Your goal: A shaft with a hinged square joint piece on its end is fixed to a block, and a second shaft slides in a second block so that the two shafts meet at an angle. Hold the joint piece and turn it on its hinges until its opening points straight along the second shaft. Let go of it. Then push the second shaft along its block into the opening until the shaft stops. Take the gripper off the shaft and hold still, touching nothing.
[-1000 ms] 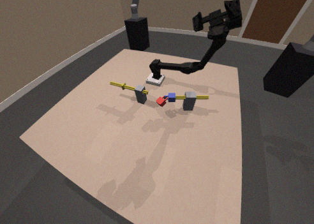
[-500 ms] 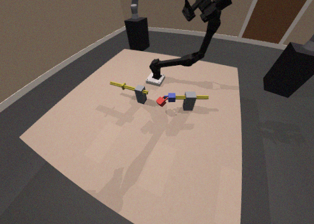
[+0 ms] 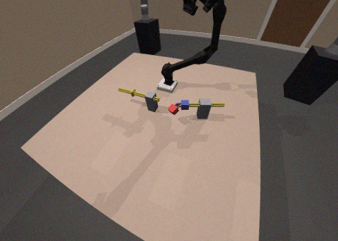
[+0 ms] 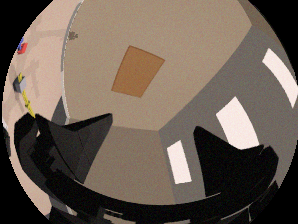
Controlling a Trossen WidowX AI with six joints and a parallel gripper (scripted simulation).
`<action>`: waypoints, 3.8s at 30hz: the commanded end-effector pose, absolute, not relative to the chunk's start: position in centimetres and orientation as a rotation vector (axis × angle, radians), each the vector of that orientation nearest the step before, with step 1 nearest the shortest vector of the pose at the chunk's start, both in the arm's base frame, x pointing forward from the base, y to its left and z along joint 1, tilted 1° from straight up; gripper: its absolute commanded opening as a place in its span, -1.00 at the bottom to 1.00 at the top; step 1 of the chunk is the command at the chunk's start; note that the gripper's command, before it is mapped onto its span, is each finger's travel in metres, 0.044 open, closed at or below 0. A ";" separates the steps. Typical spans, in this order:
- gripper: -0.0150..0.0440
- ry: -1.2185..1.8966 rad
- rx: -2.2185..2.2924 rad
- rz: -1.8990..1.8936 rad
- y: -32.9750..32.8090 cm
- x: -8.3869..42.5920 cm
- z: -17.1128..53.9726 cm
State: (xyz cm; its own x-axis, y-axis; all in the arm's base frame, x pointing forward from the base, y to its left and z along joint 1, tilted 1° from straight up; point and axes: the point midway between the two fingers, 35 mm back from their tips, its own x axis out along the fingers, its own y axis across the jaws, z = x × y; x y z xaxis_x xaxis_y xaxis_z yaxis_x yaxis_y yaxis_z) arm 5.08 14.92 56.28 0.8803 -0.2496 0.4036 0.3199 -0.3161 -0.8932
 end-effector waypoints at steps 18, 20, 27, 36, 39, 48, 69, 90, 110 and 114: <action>1.00 -0.005 -1.161 -0.289 2.4 9.6 55.7; 1.00 0.004 -1.106 -0.269 1.6 10.2 55.5; 1.00 0.046 -0.943 -0.182 -0.6 12.6 54.5; 1.00 0.146 -0.699 -0.036 -3.0 17.4 51.9; 1.00 0.188 -0.621 0.009 -3.3 19.1 50.8; 1.00 0.344 -0.398 0.128 -3.3 24.4 47.1; 1.00 0.787 -0.174 0.377 3.4 32.5 35.9; 1.00 1.428 -0.047 0.204 13.8 34.8 21.4; 1.00 1.646 0.147 -0.066 16.0 34.6 16.1; 1.00 1.690 0.253 -0.161 16.0 34.8 15.1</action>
State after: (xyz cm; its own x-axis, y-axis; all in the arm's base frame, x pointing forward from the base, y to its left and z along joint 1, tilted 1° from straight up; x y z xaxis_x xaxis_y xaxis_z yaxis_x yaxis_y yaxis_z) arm 34.54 16.03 15.91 -0.0795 0.0541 -0.9954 0.1391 0.9894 0.0426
